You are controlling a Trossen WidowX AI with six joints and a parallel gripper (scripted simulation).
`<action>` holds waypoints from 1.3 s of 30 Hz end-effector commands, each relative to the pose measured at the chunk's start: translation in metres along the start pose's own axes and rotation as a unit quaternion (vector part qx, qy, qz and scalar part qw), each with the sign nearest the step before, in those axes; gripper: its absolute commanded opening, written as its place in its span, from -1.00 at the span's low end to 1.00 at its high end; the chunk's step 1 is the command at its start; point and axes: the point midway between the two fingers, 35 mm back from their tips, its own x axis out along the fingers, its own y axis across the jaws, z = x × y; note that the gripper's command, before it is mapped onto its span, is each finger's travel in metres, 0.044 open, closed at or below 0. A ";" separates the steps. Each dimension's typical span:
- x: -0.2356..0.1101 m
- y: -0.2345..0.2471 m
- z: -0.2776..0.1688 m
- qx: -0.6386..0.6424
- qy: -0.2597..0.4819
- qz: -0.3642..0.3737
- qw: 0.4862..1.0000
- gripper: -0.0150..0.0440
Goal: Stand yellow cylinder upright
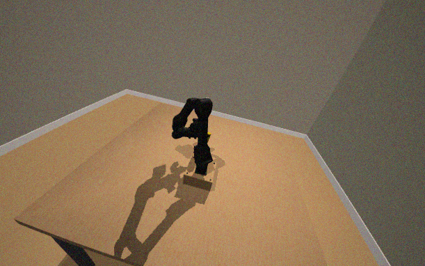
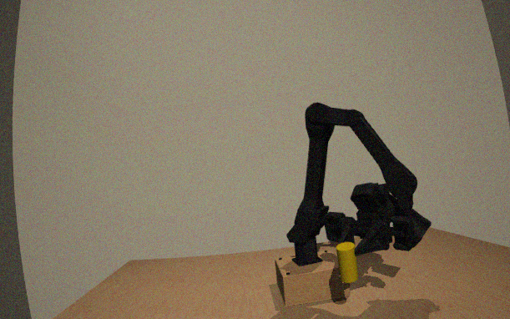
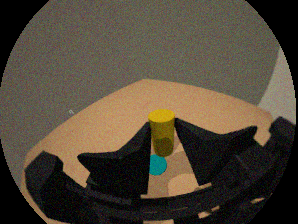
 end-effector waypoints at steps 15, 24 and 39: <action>-0.009 0.007 0.002 0.015 -0.042 0.054 0.998 -0.14; -0.009 0.007 0.003 0.015 -0.042 0.055 0.998 -0.14; -0.004 0.011 -0.020 0.015 -0.042 0.055 0.998 -0.14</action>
